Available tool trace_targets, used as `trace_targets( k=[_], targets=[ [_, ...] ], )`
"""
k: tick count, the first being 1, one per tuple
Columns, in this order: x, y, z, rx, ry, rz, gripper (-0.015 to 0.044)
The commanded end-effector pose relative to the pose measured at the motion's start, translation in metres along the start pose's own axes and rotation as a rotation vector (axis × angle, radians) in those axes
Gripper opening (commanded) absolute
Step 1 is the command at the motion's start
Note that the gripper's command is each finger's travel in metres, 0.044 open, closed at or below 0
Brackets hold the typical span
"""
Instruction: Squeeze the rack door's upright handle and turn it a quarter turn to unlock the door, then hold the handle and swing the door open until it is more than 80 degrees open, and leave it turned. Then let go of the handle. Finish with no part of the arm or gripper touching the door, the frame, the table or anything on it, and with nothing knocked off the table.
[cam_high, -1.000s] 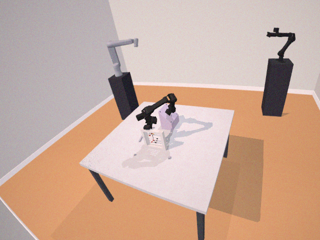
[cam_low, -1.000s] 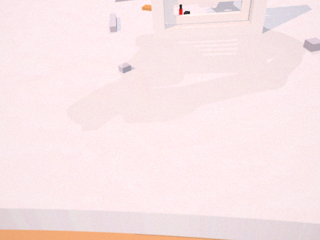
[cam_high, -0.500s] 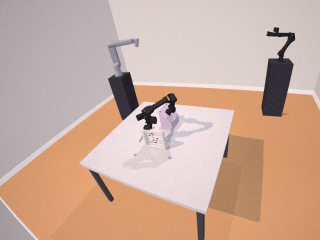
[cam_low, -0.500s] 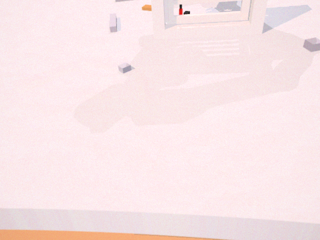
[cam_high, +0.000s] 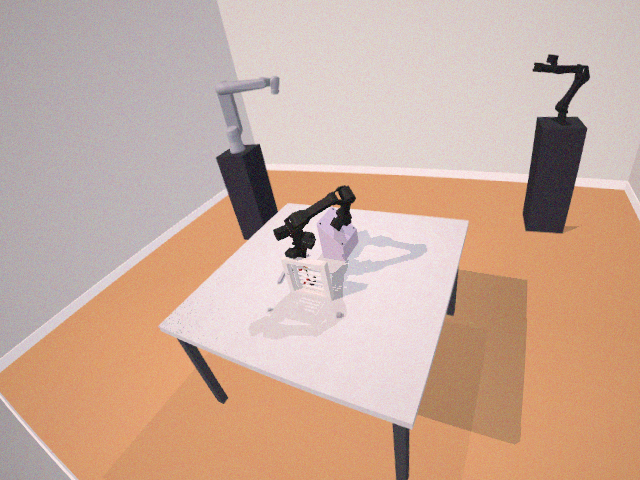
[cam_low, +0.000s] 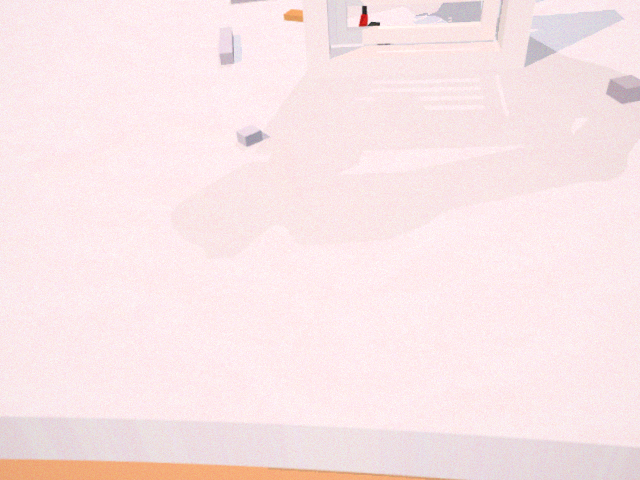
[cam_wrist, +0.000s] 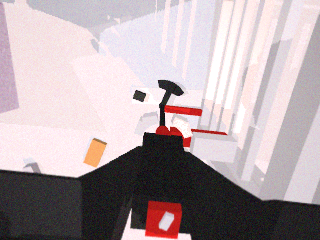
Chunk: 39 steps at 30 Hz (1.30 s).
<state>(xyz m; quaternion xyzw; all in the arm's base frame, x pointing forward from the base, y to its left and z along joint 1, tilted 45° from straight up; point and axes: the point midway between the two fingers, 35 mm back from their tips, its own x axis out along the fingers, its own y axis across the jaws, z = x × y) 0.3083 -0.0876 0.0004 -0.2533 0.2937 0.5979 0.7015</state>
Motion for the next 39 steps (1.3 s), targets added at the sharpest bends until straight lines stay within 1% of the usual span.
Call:
trace_targets(
  k=[1, 20, 39],
  targets=[
    [0.000, 0.006, 0.003, 0.089, -0.002, 0.001, 0.0016],
    [0.001, 0.043, 0.020, 0.484, -0.003, 0.004, 0.0016],
    [0.001, 0.077, 0.054, 0.806, -0.003, 0.007, 0.0016]
  ],
)
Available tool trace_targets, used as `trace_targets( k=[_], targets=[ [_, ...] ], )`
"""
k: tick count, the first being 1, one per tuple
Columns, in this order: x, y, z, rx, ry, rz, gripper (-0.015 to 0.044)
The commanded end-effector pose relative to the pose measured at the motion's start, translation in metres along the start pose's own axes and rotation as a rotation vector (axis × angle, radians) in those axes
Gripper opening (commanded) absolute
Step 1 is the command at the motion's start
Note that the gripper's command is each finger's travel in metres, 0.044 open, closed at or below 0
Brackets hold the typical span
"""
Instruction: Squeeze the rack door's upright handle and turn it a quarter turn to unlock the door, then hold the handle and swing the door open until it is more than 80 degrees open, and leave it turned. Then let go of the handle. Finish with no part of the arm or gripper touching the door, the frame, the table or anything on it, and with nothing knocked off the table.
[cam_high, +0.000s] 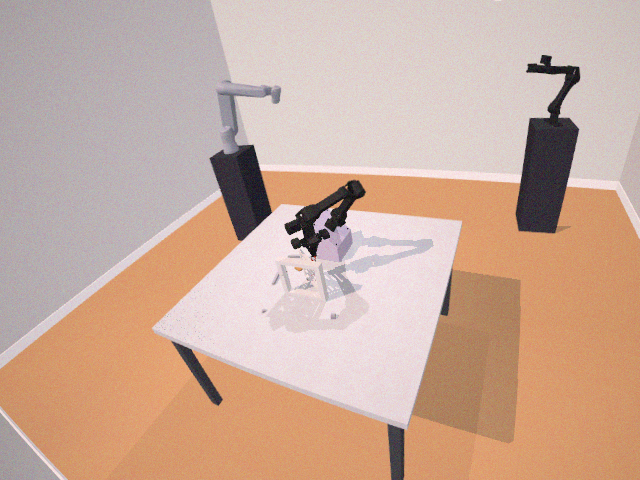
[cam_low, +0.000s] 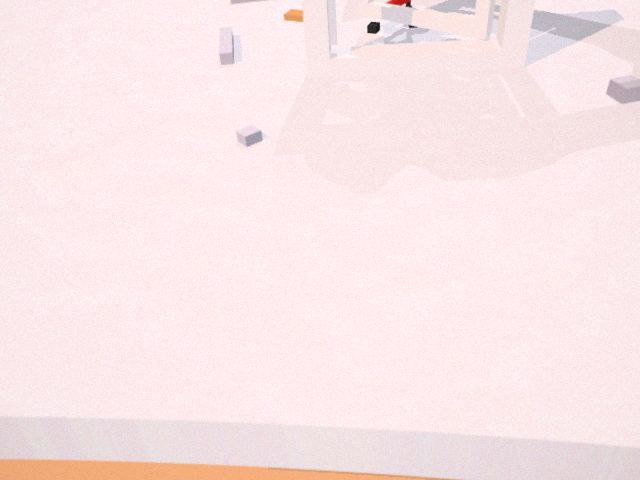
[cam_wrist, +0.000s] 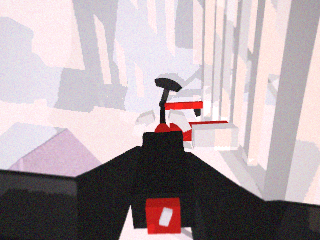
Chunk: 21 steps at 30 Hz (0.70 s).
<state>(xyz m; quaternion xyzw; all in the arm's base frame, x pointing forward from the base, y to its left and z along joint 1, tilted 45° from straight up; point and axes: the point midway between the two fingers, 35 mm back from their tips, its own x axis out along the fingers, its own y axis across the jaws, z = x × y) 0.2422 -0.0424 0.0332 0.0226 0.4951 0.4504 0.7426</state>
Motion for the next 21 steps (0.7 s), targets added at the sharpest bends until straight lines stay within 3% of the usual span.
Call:
trace_targets(
  k=[1, 21],
  targets=[
    [0.000, 0.010, 0.002, 0.070, -0.006, 0.002, 0.0016],
    [0.000, 0.053, 0.019, 0.381, -0.006, 0.005, 0.0016]
  ],
)
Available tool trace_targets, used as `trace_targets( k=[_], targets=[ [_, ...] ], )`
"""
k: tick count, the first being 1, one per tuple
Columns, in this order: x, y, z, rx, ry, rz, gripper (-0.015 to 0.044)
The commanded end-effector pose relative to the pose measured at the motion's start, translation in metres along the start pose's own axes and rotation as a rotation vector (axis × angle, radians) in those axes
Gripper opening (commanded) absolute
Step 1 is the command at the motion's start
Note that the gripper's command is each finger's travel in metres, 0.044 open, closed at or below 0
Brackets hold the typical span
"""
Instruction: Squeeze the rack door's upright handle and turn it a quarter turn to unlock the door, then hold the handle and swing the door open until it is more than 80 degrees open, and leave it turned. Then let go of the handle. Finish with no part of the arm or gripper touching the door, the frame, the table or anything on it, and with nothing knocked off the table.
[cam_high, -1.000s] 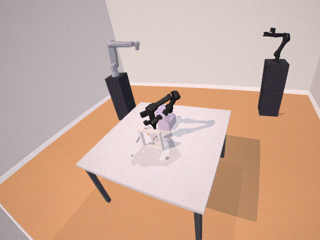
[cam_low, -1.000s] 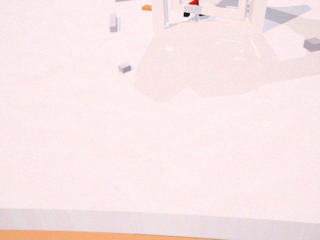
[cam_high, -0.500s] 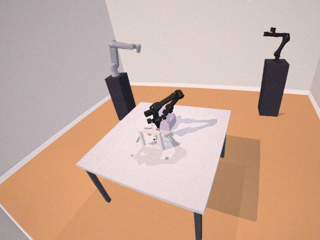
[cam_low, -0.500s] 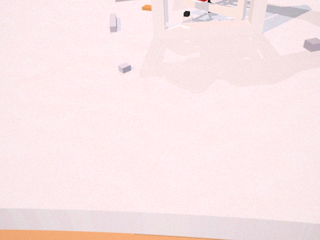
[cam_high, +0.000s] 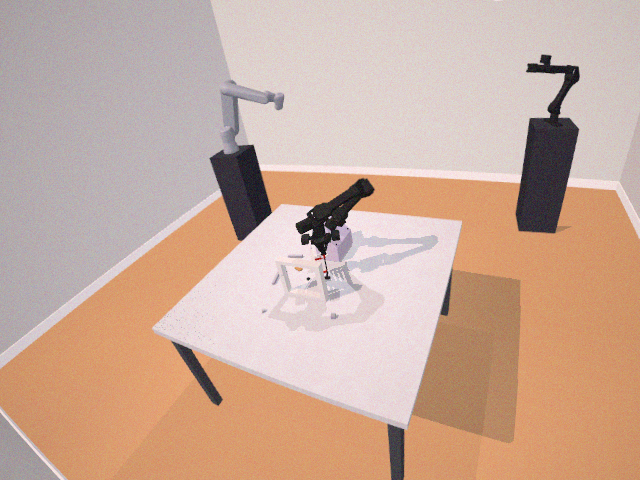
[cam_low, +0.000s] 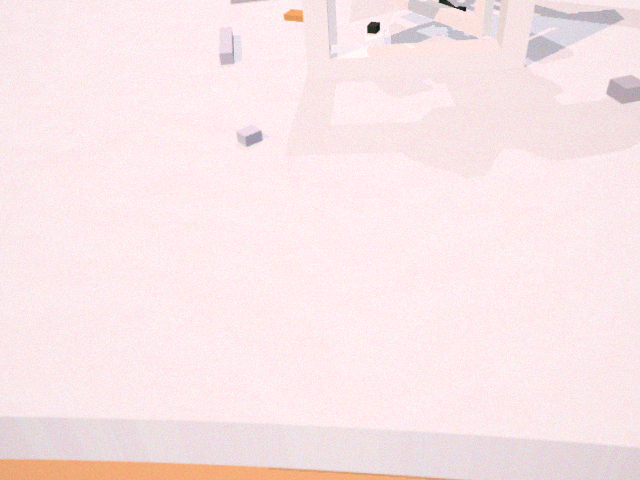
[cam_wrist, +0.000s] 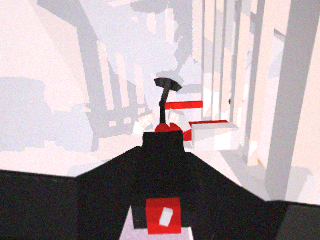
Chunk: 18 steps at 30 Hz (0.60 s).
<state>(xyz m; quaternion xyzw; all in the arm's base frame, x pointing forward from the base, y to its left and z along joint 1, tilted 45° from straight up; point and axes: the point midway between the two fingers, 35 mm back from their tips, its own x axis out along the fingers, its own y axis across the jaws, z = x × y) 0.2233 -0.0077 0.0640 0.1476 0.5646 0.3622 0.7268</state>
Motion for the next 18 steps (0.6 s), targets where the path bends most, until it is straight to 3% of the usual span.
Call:
trace_targets(
  k=[1, 18],
  targets=[
    [0.000, 0.009, 0.002, 0.057, -0.008, 0.003, 0.0016],
    [0.000, 0.042, 0.013, 0.287, -0.008, 0.005, 0.0016]
  ],
)
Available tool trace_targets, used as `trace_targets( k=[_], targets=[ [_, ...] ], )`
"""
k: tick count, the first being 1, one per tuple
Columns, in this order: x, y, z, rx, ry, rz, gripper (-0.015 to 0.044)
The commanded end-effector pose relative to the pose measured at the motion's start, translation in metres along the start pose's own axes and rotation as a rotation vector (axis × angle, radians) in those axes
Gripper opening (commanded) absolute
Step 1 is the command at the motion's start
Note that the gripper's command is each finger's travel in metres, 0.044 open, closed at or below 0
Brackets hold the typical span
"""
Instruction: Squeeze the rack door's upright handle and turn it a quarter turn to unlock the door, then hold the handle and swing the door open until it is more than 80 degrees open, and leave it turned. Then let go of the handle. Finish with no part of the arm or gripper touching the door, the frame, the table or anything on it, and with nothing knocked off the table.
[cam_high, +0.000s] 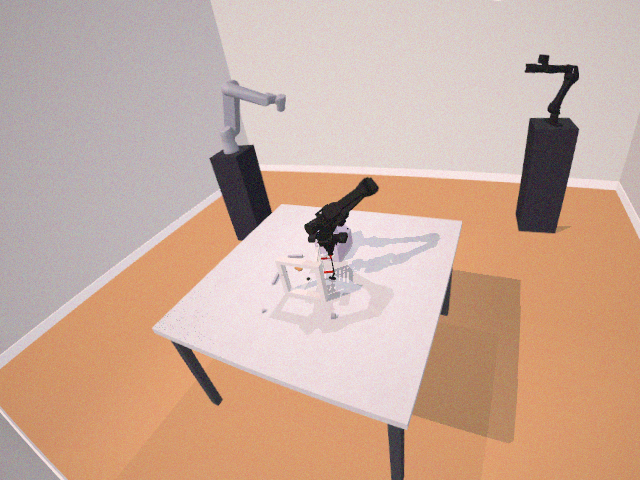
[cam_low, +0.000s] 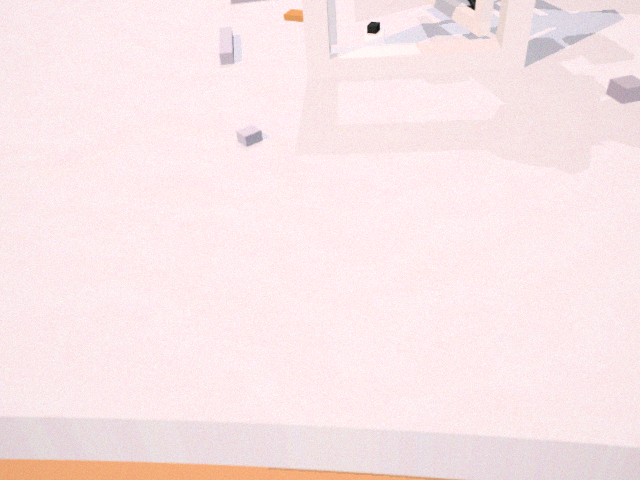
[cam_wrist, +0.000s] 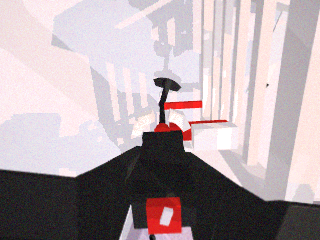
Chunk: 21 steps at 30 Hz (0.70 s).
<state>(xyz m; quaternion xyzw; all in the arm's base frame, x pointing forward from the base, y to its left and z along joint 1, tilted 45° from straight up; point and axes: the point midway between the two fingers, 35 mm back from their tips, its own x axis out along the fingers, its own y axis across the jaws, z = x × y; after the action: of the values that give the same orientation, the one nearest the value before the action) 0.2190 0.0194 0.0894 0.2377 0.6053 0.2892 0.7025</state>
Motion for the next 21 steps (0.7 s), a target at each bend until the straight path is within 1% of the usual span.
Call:
trace_targets(
  k=[1, 21],
  targets=[
    [0.000, 0.008, 0.002, 0.049, -0.008, 0.005, 0.0016],
    [-0.001, 0.045, 0.014, 0.303, -0.008, 0.008, 0.0016]
  ],
)
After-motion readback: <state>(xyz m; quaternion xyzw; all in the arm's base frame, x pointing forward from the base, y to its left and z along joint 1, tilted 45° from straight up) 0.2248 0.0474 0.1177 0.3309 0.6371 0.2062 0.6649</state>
